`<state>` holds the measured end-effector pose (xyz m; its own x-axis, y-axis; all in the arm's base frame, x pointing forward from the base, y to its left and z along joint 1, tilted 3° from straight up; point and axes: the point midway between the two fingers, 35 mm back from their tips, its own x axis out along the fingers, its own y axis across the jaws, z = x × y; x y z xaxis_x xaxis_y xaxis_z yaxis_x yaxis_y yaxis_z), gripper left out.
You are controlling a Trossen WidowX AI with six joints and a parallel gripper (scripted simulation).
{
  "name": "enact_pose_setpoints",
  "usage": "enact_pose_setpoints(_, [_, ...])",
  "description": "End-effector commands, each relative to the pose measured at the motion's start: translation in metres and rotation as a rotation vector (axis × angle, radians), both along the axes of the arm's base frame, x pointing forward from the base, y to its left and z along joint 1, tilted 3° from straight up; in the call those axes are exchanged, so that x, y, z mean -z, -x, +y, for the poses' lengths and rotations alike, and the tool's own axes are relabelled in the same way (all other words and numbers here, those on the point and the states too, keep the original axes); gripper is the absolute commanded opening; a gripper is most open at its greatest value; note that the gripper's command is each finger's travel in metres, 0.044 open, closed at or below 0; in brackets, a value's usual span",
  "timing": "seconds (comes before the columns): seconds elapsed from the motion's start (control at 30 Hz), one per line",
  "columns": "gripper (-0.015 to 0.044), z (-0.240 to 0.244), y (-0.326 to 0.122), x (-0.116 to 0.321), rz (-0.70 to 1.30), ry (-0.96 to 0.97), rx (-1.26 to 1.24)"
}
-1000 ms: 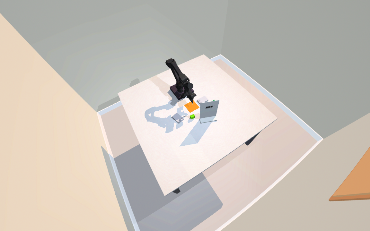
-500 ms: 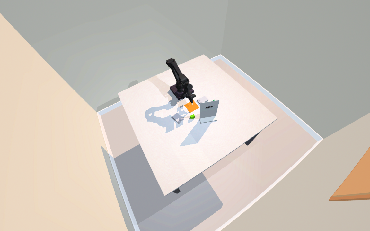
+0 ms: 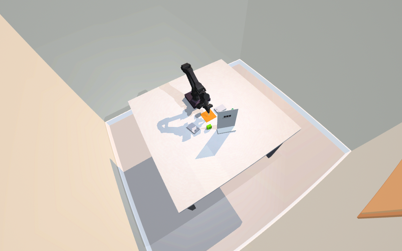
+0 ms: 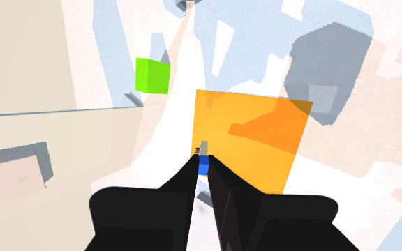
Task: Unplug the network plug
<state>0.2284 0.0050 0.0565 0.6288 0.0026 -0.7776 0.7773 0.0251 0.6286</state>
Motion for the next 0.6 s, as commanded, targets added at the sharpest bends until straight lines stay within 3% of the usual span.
enact_pose_setpoints(0.0, [0.0, 0.0, 0.002, 0.01, 0.009, -0.004, 0.001])
enact_pose_setpoints(0.57, [0.0, 0.0, 0.004, 0.032, 0.009, -0.004, 0.001])
